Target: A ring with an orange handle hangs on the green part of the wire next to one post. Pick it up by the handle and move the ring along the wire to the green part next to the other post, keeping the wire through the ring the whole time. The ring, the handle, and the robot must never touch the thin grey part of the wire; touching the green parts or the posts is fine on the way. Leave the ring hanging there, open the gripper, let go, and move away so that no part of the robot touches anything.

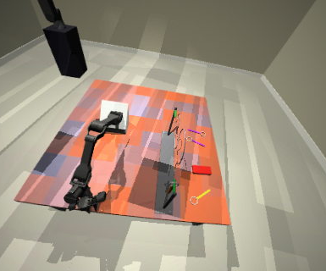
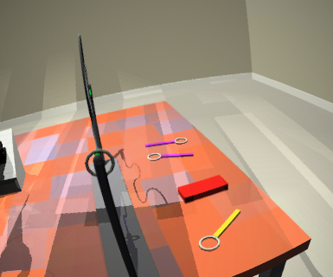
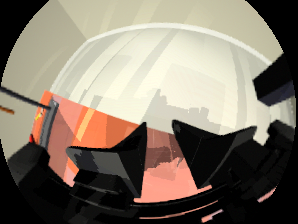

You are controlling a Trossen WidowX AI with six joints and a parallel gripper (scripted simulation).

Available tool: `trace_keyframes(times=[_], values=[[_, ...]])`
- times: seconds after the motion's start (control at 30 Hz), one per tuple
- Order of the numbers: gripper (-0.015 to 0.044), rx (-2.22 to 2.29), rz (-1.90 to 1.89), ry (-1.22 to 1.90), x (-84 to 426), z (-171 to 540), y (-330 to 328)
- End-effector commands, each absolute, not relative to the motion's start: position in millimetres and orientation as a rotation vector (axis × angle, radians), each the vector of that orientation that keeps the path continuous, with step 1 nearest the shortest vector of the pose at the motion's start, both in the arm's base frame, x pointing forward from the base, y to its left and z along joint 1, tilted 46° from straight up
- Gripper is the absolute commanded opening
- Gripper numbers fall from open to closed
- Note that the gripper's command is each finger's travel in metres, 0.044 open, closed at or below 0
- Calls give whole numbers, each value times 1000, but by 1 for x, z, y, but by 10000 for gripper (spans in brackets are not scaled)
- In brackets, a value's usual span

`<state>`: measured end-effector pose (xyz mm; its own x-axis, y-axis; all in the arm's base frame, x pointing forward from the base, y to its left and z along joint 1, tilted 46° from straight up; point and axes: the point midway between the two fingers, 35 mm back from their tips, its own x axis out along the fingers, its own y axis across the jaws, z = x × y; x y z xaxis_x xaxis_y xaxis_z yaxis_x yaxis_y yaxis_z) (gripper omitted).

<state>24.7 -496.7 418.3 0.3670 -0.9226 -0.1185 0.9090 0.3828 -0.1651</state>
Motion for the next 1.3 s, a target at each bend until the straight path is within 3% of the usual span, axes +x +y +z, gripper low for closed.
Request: trace_keyframes(times=[0.0, 0.5, 1.27], values=[[160, -235, -937, 199, 88, 417, -489], [160, -814, -8, -32, 291, 385, -372], [160, -837, 29, -58, 351, 425, -330]])
